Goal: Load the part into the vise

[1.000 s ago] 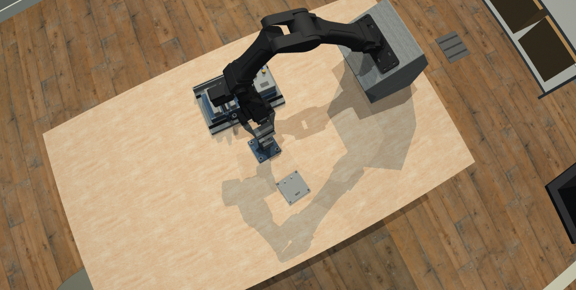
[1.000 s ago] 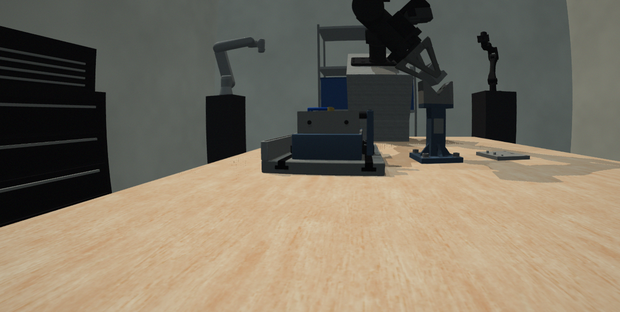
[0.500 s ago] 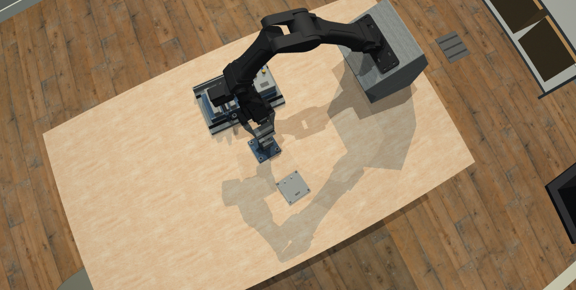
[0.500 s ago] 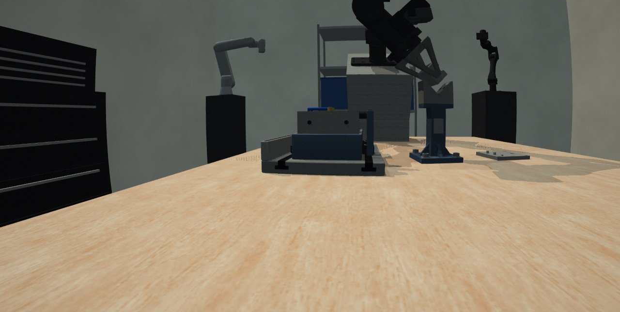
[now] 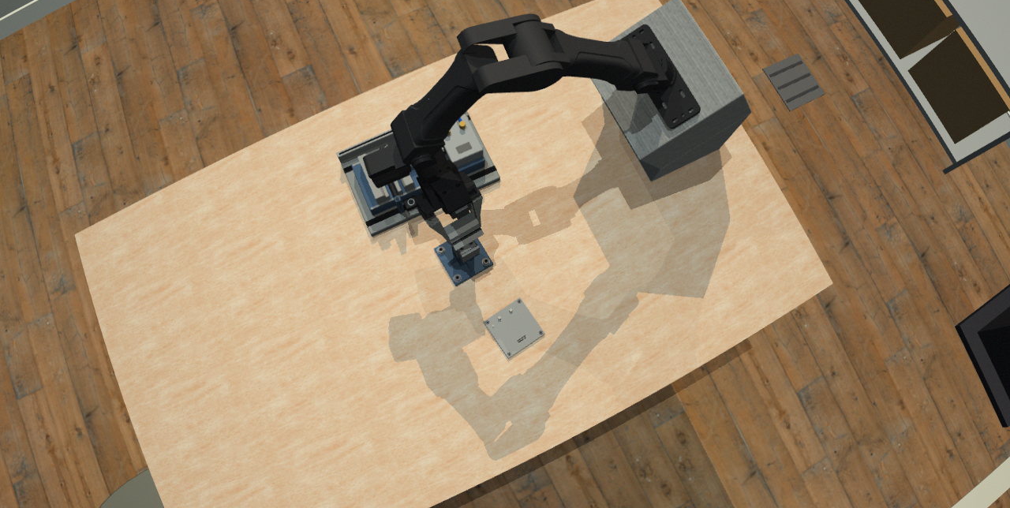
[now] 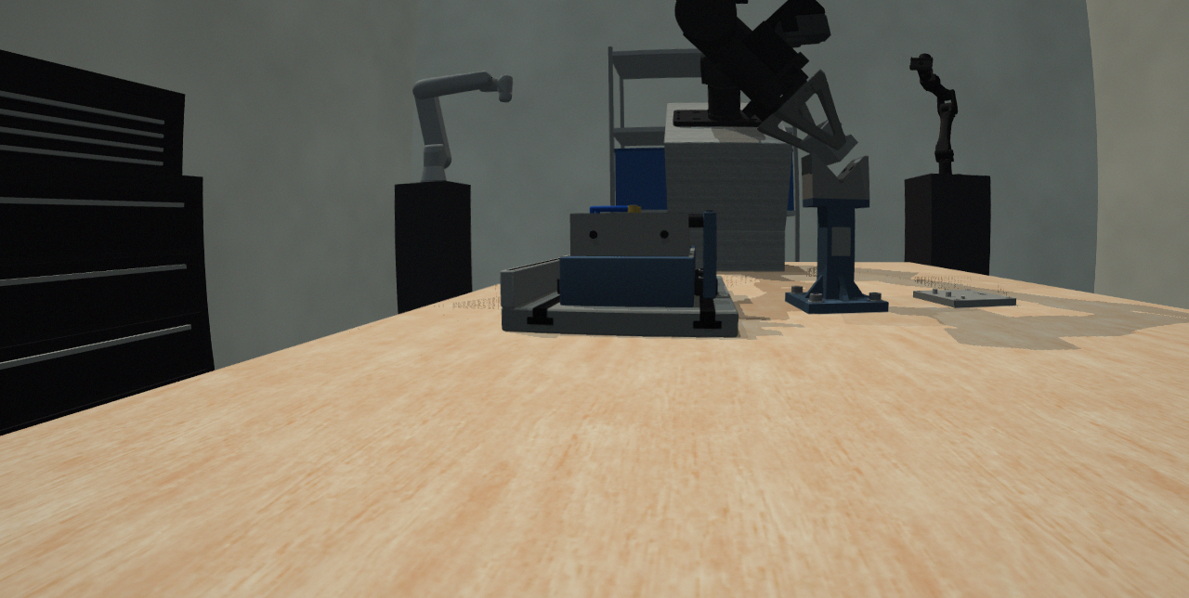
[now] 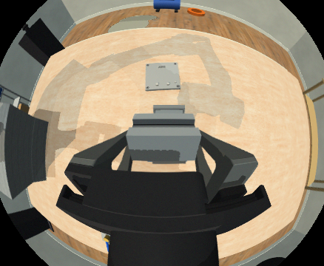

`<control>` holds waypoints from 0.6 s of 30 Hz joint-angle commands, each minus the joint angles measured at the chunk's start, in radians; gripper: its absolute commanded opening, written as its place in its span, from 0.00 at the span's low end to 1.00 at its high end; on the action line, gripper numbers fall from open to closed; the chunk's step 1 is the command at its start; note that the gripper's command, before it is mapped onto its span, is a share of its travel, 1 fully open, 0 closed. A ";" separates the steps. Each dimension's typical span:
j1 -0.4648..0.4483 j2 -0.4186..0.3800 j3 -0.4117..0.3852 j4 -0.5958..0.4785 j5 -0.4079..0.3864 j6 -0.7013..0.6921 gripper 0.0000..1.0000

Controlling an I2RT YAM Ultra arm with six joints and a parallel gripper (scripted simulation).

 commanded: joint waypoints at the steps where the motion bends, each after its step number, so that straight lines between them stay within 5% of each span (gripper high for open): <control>1: -0.006 -0.047 -0.002 -0.027 -0.032 -0.006 0.00; 18: 0.009 -0.050 -0.020 0.006 -0.014 0.012 0.00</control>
